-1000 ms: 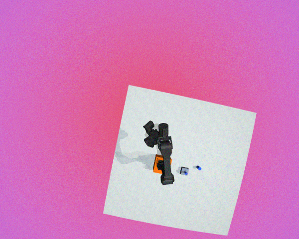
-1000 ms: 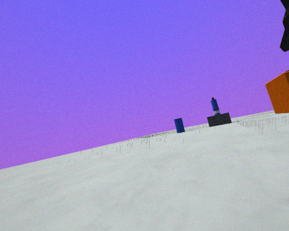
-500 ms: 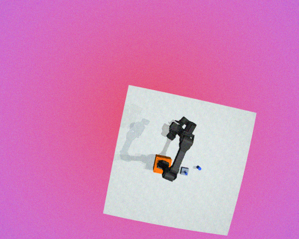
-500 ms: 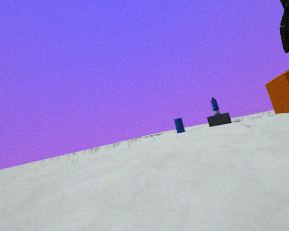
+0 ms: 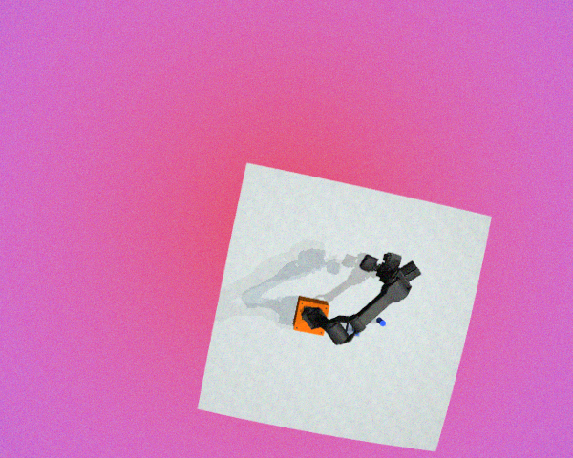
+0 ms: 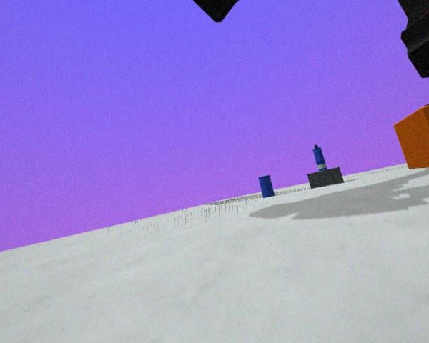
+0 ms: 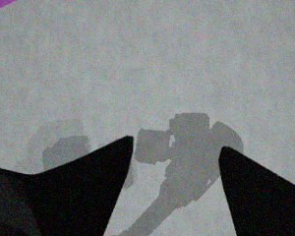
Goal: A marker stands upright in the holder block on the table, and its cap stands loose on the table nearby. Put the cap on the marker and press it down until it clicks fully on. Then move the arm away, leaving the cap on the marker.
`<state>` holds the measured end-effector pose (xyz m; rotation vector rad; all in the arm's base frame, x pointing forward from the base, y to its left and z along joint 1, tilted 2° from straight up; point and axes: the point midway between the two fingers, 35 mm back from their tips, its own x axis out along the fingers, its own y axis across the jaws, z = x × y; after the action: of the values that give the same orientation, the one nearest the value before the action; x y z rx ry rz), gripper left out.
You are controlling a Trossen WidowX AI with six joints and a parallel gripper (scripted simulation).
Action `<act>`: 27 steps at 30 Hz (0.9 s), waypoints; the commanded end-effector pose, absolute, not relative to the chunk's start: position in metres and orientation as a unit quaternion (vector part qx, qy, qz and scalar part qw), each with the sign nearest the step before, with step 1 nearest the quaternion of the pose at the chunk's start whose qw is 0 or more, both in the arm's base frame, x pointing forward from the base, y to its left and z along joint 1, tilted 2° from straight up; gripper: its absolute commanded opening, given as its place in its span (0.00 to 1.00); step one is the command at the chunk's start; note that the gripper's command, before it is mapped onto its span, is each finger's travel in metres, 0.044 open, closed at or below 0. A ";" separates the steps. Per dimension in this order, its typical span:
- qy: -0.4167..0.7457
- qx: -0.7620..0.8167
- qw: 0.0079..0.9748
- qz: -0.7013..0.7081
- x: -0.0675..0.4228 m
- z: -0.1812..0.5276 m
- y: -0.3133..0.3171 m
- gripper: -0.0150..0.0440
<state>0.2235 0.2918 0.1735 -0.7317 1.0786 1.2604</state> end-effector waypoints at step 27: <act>0.662 0.232 0.685 -0.198 0.375 0.069 -0.003 0.67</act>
<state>0.3756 -0.0024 0.0709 0.5064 1.4857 -0.4219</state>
